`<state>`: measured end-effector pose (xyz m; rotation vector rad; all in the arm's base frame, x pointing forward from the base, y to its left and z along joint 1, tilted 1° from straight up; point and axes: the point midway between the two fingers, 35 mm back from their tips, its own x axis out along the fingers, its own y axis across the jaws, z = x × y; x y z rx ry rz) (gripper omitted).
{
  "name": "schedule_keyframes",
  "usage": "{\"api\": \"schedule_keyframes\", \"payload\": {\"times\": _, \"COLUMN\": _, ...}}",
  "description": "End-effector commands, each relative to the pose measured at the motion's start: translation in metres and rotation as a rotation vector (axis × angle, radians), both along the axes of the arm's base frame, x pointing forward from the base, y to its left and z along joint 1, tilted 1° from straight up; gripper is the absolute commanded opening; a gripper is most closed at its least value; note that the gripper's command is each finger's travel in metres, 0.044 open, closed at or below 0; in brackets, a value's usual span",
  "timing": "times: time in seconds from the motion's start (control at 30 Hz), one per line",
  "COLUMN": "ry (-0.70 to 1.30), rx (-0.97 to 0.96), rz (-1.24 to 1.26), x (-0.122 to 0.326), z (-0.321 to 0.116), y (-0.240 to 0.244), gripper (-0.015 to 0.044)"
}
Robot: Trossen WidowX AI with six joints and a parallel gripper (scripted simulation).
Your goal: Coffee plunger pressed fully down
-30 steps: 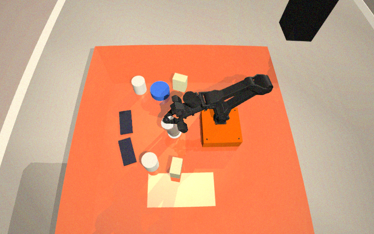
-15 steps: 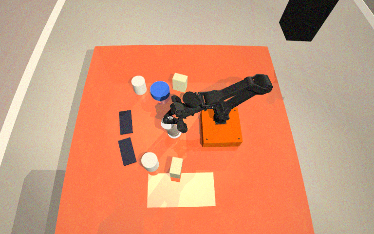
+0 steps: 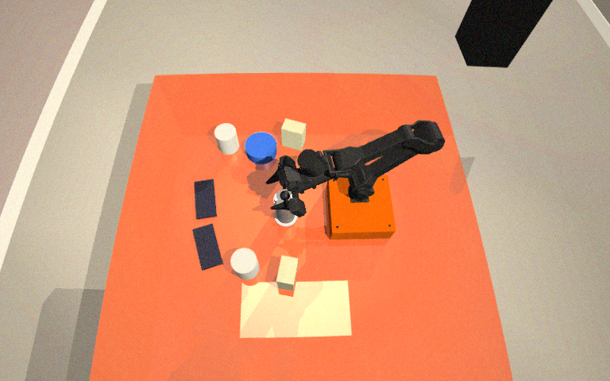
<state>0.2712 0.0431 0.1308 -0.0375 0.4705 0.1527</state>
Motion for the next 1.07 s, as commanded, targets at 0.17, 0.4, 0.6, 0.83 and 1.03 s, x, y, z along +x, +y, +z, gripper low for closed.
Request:
{"api": "schedule_keyframes", "payload": {"times": 0.17, "ry": 0.006, "rx": -0.003, "rz": 0.003, "x": -0.009, "z": 0.028, "y": 0.000, "gripper": 0.0440}}
{"api": "schedule_keyframes", "payload": {"times": 0.4, "ry": 0.019, "rx": -0.007, "rz": 0.011, "x": -0.046, "z": 0.077, "y": -0.004, "gripper": 0.0440}}
{"api": "schedule_keyframes", "payload": {"times": 0.6, "ry": 0.019, "rx": -0.007, "rz": 0.011, "x": -0.046, "z": 0.075, "y": -0.004, "gripper": 0.0440}}
{"api": "schedule_keyframes", "payload": {"times": 0.83, "ry": 0.019, "rx": -0.007, "rz": 0.011, "x": -0.046, "z": 0.075, "y": -0.004, "gripper": 0.0440}}
{"api": "schedule_keyframes", "payload": {"times": 1.03, "ry": 0.019, "rx": -0.007, "rz": 0.011, "x": -0.046, "z": 0.075, "y": -0.004, "gripper": 0.0440}}
